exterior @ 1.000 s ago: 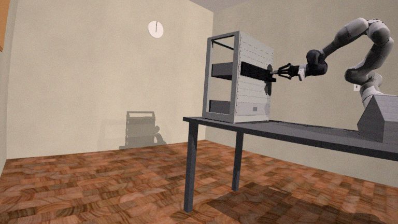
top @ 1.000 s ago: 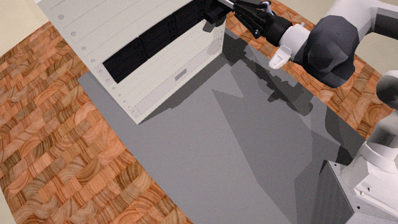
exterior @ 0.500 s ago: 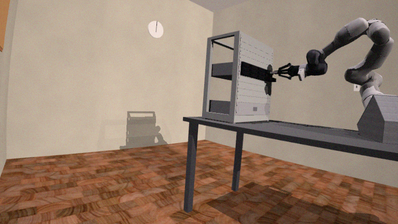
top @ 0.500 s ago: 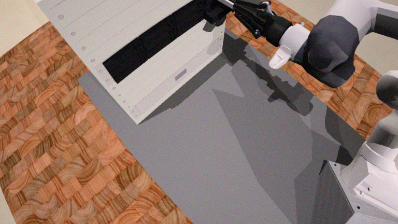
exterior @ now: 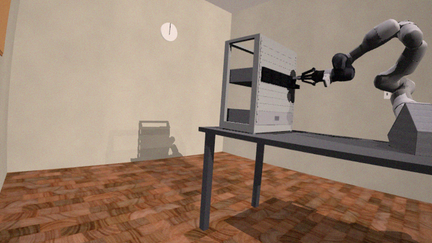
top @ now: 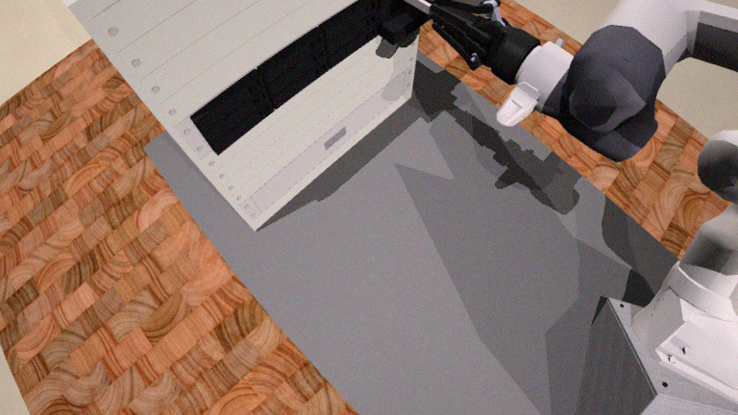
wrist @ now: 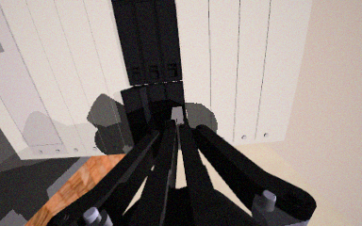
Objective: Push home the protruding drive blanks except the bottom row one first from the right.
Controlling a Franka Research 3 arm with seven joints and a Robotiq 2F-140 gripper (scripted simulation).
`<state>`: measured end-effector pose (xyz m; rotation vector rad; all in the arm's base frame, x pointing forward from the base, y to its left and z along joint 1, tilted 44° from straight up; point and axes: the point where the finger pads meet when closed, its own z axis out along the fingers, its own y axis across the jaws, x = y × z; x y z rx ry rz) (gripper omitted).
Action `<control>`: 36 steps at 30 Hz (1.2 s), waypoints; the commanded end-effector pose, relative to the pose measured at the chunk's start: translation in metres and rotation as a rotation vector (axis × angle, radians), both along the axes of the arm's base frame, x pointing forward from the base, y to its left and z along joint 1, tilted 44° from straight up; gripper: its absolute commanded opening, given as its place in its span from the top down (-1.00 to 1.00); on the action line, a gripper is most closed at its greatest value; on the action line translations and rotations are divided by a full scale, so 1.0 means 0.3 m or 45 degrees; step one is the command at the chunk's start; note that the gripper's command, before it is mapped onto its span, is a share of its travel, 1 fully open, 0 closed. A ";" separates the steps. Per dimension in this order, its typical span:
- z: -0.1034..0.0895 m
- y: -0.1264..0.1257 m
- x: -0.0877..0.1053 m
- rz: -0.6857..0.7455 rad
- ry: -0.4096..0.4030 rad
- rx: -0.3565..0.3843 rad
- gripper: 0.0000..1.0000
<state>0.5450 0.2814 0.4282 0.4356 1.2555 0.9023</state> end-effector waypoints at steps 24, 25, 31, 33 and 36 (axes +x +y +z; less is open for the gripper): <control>0.032 0.056 0.002 0.043 -0.025 -0.010 1.00; 0.032 0.055 0.003 0.043 -0.025 -0.010 1.00; 0.033 0.055 0.004 0.043 -0.025 -0.010 1.00; 0.033 0.055 0.004 0.043 -0.025 -0.010 1.00; 0.033 0.055 0.004 0.043 -0.025 -0.010 1.00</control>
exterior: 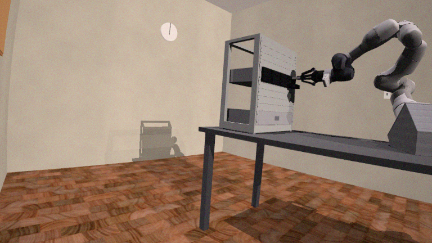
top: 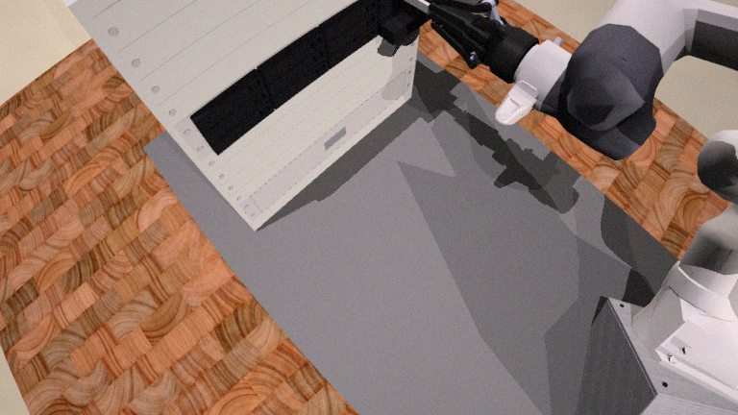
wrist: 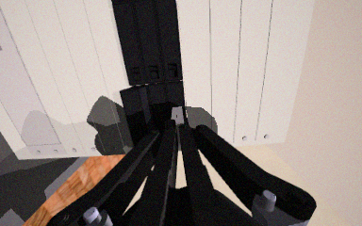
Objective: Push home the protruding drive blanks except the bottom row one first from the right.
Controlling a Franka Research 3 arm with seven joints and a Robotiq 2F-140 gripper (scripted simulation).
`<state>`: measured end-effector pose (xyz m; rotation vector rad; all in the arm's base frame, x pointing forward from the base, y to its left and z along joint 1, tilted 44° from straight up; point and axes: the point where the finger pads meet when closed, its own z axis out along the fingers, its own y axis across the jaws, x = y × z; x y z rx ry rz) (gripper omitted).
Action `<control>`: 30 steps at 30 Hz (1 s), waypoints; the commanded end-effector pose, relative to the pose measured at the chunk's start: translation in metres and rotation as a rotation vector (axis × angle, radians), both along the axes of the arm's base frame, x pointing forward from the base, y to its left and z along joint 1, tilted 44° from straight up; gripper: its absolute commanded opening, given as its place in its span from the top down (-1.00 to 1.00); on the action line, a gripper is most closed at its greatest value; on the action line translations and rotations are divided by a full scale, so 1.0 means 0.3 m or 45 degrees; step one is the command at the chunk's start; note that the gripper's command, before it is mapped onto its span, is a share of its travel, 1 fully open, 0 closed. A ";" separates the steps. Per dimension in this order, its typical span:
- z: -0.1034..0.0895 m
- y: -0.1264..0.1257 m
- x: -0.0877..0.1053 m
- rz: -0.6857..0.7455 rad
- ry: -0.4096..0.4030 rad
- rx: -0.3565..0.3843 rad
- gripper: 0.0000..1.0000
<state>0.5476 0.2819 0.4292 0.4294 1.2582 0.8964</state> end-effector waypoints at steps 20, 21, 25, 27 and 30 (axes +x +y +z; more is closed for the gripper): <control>0.033 0.049 0.005 0.044 -0.024 0.000 1.00; 0.034 0.049 0.006 0.044 -0.024 0.000 1.00; 0.034 0.049 0.006 0.044 -0.024 0.000 1.00; 0.034 0.049 0.006 0.044 -0.024 0.000 1.00; 0.034 0.049 0.006 0.044 -0.024 0.000 1.00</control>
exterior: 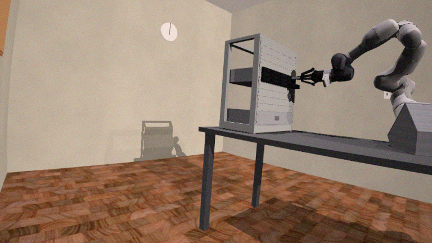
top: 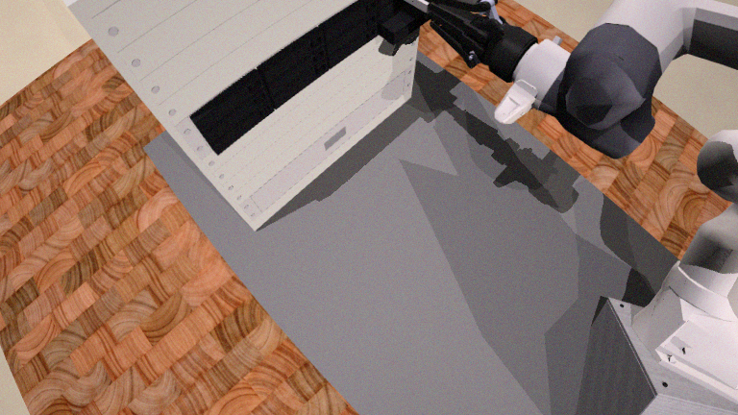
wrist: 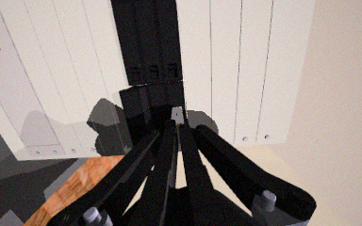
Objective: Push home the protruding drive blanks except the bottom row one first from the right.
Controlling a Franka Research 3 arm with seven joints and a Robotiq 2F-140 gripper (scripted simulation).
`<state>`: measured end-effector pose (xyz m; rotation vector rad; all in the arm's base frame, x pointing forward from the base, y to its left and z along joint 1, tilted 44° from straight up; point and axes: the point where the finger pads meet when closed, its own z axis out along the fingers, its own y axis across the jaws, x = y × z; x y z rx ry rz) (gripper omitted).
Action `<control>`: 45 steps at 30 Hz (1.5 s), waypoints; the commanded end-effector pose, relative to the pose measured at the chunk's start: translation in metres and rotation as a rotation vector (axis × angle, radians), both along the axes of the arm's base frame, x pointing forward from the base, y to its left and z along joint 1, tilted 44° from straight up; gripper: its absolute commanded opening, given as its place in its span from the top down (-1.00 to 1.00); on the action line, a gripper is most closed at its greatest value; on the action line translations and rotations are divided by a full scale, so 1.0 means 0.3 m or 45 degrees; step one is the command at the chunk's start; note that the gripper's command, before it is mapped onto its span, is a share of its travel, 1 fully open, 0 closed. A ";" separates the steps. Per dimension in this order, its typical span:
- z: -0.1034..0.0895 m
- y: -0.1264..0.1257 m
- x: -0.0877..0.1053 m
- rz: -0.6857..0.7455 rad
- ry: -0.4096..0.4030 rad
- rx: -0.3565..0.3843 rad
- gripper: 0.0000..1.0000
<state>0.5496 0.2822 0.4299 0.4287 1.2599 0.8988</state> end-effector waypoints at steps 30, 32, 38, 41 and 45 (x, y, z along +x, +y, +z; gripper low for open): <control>0.032 0.047 -0.001 0.040 -0.025 0.000 1.00; 0.032 0.047 -0.001 0.040 -0.025 0.000 1.00; 0.032 0.047 -0.001 0.040 -0.025 0.000 1.00; 0.032 0.047 -0.001 0.040 -0.025 0.000 1.00; 0.027 0.043 -0.016 0.040 -0.025 0.000 1.00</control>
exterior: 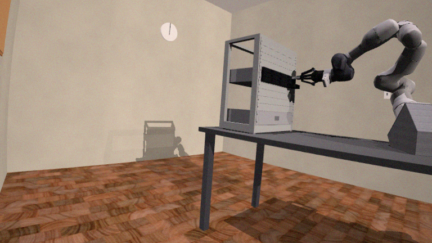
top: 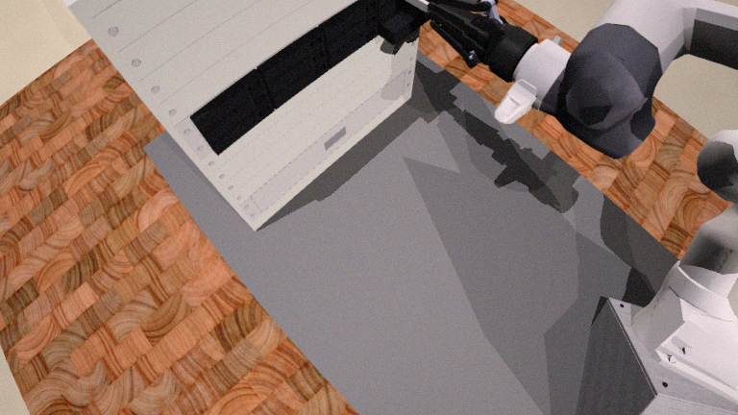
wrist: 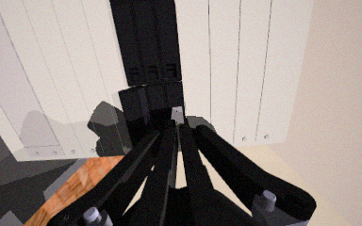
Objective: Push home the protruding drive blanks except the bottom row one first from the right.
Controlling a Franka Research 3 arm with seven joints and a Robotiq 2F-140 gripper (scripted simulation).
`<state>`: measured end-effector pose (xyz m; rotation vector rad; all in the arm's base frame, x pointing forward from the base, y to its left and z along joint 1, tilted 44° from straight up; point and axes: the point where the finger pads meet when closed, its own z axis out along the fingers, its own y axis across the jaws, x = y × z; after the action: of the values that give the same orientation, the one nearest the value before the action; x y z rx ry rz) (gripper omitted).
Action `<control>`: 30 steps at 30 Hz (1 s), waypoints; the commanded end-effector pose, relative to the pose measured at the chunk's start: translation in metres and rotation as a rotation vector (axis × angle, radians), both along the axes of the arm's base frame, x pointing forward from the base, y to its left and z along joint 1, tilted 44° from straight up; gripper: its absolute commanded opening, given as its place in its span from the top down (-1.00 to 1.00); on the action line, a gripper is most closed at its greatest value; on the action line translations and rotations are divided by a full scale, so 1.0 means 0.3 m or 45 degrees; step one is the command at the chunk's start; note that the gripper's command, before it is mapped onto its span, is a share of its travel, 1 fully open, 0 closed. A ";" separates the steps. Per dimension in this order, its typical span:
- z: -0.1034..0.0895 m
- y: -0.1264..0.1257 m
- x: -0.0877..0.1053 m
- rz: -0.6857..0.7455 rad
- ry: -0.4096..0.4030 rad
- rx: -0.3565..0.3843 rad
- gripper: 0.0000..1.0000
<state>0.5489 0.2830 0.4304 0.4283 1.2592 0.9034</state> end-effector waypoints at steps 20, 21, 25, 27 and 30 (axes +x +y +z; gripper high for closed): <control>-0.051 -0.019 -0.244 0.036 -0.024 -0.003 1.00; -0.052 -0.020 -0.248 0.036 -0.024 -0.003 1.00; -0.053 -0.021 -0.252 0.036 -0.024 -0.003 1.00; -0.053 -0.021 -0.252 0.036 -0.024 -0.003 1.00; -0.053 -0.021 -0.252 0.036 -0.024 -0.003 1.00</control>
<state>0.4738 0.2788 0.4159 0.3967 1.2513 0.9343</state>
